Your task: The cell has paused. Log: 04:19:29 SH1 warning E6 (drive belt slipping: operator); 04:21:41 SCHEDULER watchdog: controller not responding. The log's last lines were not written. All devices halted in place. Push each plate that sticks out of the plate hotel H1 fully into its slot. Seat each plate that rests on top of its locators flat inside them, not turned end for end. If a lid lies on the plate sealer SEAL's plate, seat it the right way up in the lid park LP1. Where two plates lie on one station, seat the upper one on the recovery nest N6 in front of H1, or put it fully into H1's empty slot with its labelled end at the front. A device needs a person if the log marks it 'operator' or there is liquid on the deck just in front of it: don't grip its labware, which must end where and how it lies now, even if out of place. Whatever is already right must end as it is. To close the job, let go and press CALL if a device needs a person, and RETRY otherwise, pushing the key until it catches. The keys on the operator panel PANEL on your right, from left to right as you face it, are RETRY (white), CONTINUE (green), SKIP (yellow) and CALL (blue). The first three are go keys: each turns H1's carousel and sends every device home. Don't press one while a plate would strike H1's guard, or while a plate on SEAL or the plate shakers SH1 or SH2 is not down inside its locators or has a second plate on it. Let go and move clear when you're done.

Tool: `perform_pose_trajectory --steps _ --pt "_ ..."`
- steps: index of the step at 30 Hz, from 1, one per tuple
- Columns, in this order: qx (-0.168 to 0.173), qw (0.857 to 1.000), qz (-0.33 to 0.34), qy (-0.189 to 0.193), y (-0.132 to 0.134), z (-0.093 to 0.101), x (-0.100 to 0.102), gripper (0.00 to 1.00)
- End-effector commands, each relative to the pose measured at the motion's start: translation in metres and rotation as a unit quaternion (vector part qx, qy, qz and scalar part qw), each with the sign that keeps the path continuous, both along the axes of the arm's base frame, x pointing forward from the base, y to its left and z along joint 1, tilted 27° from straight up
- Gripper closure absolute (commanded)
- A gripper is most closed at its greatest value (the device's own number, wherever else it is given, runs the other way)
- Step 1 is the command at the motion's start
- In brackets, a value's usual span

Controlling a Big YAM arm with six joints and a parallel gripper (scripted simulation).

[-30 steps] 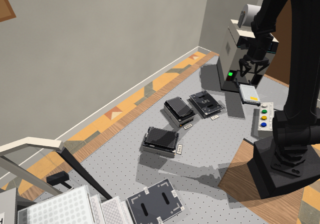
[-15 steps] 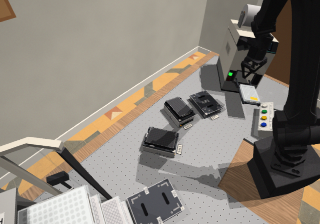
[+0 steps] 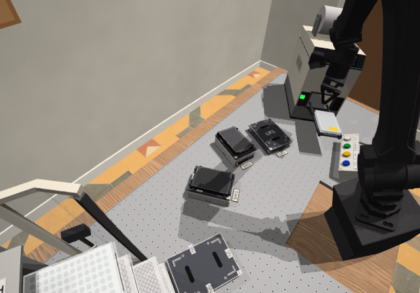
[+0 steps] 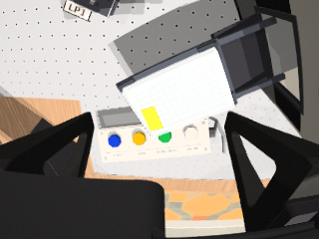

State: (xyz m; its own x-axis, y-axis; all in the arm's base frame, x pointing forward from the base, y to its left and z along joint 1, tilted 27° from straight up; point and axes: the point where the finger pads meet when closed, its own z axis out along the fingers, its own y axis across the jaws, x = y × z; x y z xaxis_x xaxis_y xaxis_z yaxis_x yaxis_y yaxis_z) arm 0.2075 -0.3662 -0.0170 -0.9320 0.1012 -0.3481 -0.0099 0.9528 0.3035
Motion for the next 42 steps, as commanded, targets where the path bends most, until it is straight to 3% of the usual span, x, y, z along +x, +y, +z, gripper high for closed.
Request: perform_pose_trajectory --steps 1,8,17,42 --pt "-0.047 0.997 0.057 -0.027 -0.0259 0.0146 0.0027 0.00" --pt "-0.069 0.991 0.109 -0.042 -0.0259 0.0145 0.0027 0.00" --pt "-0.106 0.972 0.200 -0.069 -0.0258 0.0145 0.0027 0.00" --pt "-0.107 0.972 0.200 -0.069 -0.0259 0.0148 0.0029 0.00"
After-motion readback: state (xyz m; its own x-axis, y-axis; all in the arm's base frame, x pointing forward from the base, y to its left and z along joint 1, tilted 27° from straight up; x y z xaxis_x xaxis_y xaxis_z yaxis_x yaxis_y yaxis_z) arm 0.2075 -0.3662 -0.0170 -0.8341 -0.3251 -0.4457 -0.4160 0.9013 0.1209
